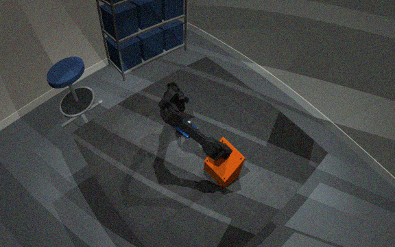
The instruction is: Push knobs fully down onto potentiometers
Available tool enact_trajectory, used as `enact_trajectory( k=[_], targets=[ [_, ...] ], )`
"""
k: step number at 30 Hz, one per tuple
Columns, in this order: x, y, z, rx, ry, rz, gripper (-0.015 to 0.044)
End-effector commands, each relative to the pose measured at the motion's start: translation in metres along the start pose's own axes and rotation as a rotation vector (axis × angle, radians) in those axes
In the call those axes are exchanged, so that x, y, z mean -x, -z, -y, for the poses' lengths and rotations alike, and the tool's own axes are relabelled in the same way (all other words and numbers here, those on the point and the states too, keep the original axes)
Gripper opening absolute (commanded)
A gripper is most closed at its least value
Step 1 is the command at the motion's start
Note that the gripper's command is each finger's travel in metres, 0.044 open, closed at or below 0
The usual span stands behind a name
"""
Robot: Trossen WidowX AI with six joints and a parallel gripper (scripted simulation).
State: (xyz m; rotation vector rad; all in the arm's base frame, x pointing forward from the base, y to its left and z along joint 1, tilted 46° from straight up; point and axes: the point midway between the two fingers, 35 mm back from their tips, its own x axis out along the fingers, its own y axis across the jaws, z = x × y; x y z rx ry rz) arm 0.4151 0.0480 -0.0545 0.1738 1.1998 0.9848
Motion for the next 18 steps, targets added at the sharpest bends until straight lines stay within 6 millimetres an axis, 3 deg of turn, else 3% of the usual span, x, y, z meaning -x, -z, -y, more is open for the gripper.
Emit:
enact_trajectory(
  k=[1,18],
  targets=[
    [-0.0055,-0.0017,-0.001,0.006,-0.003,0.001,0.0],
    [-0.0075,-0.0017,-0.001,0.006,-0.003,0.001,0.0]
  ],
)
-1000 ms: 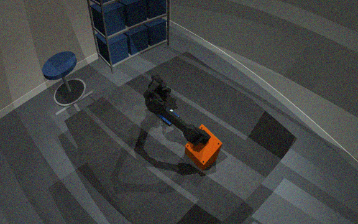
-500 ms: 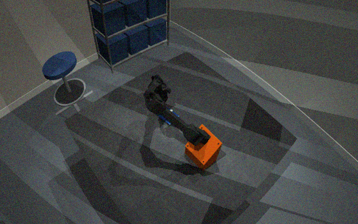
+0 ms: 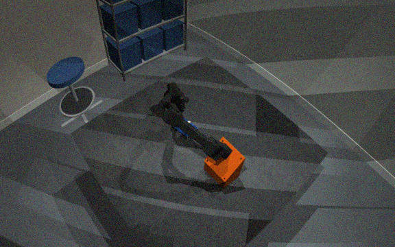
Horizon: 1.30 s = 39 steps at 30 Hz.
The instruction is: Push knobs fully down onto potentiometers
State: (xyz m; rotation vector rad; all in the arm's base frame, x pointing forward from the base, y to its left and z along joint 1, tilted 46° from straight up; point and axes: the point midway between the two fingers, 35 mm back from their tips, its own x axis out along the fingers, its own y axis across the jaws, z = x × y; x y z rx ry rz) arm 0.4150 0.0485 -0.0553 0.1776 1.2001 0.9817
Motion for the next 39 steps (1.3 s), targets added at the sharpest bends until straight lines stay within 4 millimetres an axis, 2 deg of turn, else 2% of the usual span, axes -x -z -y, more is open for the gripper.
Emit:
enact_trajectory(
  k=[1,39],
  targets=[
    [-0.0066,-0.002,-0.0012,0.01,-0.004,-0.001,0.0],
    [-0.0109,-0.002,-0.0012,0.01,-0.004,-0.001,0.0]
  ],
)
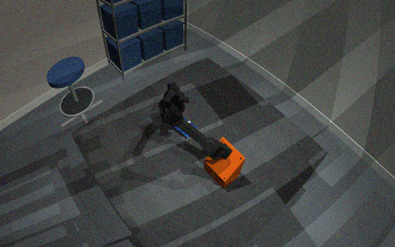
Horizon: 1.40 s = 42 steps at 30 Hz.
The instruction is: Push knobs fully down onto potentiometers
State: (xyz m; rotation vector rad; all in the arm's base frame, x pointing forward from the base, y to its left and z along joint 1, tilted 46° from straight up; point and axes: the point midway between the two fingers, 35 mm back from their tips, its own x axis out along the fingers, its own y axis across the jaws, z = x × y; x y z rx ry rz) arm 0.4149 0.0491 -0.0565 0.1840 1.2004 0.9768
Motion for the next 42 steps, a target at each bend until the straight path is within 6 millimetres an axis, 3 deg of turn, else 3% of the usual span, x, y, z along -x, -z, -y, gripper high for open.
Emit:
enact_trajectory(
  k=[1,42],
  targets=[
    [-0.0101,-0.0023,-0.0015,0.017,-0.004,-0.004,0.0],
    [-0.0155,-0.0022,-0.0016,0.017,-0.005,-0.004,0.0]
  ],
)
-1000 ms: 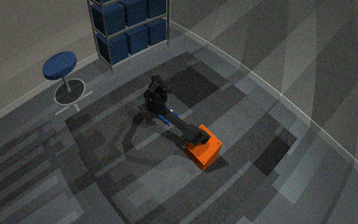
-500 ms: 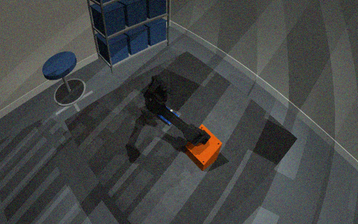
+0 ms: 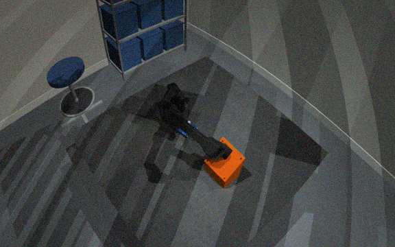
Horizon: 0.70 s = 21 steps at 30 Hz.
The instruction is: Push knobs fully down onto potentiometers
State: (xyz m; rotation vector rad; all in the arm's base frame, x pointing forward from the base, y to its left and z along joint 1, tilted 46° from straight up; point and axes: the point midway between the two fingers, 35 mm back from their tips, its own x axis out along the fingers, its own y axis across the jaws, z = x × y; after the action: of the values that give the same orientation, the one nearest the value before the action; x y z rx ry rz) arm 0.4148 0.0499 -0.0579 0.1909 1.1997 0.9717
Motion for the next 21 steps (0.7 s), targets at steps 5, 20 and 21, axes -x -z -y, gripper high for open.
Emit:
enact_trajectory(
  k=[5,20,21],
  targets=[
    [-0.015,-0.0025,-0.0019,0.023,-0.005,-0.008,0.0],
    [-0.0166,-0.0025,-0.0019,0.023,-0.005,-0.008,0.0],
    [-0.0166,-0.0025,-0.0019,0.023,-0.005,-0.008,0.0]
  ],
)
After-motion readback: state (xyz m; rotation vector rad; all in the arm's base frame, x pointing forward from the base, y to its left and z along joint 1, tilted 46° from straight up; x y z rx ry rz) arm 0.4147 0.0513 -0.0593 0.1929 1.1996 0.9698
